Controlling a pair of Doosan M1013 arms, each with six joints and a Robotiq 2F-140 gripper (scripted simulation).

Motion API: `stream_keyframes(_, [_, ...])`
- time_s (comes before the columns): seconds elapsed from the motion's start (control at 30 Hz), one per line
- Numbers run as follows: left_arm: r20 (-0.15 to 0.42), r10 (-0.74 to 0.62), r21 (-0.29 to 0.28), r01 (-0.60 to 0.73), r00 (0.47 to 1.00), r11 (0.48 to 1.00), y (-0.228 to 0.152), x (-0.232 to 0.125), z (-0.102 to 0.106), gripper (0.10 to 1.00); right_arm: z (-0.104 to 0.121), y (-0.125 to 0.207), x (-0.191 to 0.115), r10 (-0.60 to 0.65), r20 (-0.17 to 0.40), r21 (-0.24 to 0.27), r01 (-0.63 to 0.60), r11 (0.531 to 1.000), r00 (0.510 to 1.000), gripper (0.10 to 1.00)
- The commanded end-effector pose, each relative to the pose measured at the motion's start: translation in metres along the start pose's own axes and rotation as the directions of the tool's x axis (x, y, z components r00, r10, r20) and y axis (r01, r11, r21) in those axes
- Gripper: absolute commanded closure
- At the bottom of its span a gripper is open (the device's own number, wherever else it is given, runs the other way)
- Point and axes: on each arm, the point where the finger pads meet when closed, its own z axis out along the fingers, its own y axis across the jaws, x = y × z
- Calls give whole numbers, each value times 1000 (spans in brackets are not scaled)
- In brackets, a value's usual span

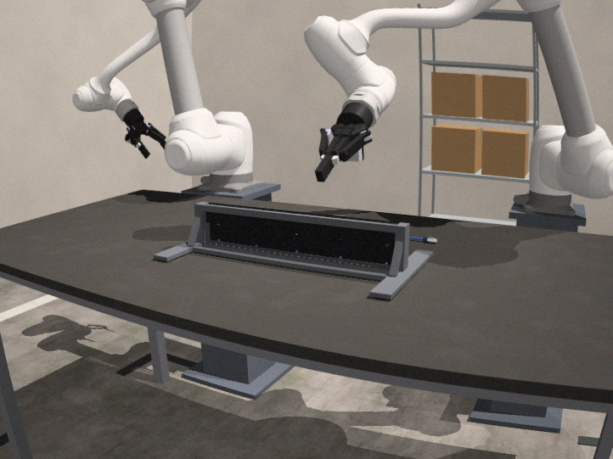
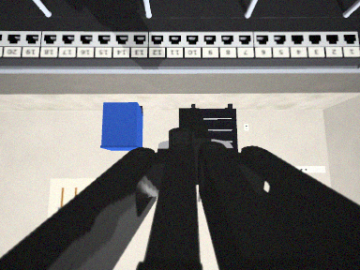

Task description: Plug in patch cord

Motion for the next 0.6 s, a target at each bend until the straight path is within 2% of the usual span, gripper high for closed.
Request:
stream_keyframes(0.0, [1,-1,0,1,1000,1000,-7,-1,0,999,0,0,0,0,-1,0,0,1000,1000,98])
stream_keyframes(0.57, [1,-1,0,1,1000,1000,-56,-1,0,999,0,0,0,0,-1,0,0,1000,1000,98])
